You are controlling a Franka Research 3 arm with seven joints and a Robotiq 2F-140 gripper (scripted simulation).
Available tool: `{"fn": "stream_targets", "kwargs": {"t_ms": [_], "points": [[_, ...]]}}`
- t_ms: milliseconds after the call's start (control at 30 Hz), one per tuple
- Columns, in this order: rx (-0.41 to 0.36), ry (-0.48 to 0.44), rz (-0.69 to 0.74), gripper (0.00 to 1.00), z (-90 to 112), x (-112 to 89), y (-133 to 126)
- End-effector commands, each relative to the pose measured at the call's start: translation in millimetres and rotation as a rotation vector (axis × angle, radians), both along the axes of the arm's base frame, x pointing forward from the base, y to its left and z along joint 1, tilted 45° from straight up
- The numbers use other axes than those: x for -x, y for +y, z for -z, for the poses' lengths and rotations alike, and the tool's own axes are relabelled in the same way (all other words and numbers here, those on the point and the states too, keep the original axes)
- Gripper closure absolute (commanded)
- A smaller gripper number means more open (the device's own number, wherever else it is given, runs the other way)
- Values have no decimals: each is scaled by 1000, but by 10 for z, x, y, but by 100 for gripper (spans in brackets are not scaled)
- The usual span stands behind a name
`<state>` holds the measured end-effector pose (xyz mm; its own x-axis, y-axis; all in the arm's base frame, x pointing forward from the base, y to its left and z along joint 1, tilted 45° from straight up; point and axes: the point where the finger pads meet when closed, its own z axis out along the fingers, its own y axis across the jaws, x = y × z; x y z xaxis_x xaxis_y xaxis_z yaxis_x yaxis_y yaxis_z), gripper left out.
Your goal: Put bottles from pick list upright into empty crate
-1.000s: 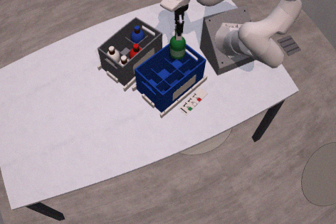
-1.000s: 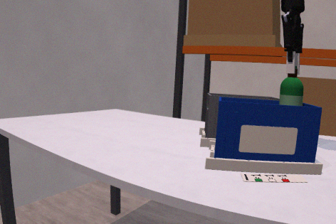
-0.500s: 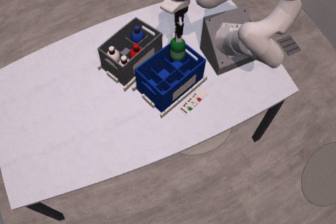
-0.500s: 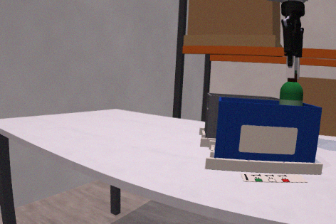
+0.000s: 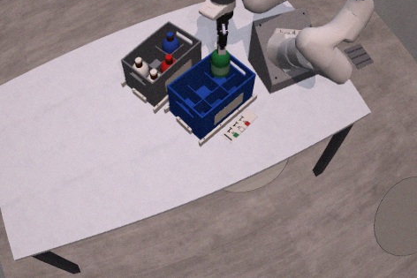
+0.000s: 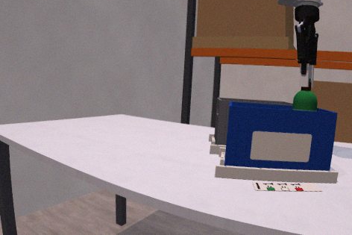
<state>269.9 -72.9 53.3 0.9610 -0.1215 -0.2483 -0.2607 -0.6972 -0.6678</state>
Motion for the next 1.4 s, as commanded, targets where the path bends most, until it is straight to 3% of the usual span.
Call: {"fn": "stream_targets", "kwargs": {"t_ms": [0, 1367], "points": [[9, -1, 16, 100, 24, -35, -22], [9, -1, 16, 100, 286, -5, 238]]}}
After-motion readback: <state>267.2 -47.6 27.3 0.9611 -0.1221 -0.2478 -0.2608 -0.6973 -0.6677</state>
